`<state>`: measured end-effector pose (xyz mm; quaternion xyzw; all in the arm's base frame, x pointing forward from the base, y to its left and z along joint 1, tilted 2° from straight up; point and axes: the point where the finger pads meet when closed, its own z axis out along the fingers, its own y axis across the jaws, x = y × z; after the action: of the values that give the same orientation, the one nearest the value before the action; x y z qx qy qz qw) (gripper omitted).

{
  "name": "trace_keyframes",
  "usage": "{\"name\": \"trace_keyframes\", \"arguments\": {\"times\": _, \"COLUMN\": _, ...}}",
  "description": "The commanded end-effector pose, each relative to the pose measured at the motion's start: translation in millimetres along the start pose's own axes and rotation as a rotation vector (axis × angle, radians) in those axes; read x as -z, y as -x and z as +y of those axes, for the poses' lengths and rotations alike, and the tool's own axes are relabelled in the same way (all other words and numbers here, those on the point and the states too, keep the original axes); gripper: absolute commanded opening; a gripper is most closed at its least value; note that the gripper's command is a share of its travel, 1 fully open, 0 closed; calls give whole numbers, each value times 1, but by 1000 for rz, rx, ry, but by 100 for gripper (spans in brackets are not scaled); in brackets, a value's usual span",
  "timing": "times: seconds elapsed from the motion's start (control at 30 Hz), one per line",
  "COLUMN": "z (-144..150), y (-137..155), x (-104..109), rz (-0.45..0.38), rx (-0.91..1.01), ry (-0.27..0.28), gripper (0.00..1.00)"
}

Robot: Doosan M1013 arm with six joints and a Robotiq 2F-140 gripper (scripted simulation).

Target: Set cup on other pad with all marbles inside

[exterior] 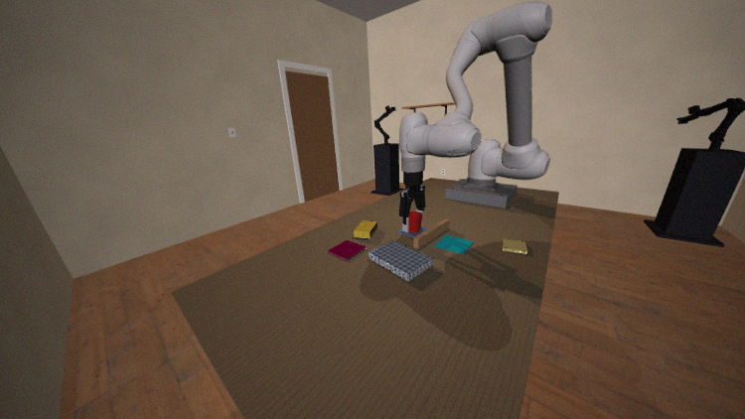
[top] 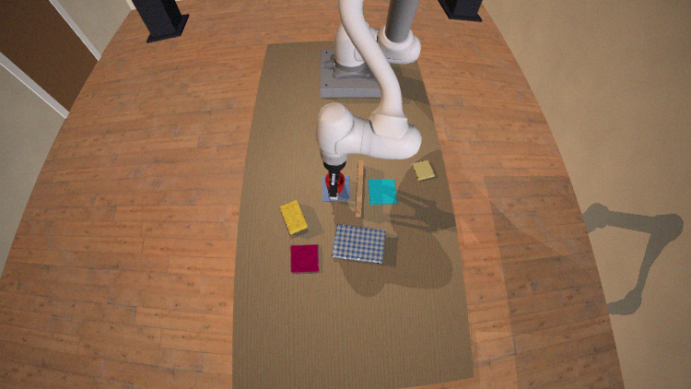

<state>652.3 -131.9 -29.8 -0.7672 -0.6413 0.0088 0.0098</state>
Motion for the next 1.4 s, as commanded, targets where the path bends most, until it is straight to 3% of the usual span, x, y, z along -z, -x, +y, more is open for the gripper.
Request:
{"name": "trace_keyframes", "arguments": {"times": 0.0, "z": 0, "y": -4, "x": -3, "rz": 2, "rx": 3, "ry": 0, "gripper": 59}}
{"name": "trace_keyframes", "arguments": {"times": 1.37, "z": 0, "y": -4, "x": -3, "rz": 2, "rx": 3, "ry": 0, "gripper": 55}}
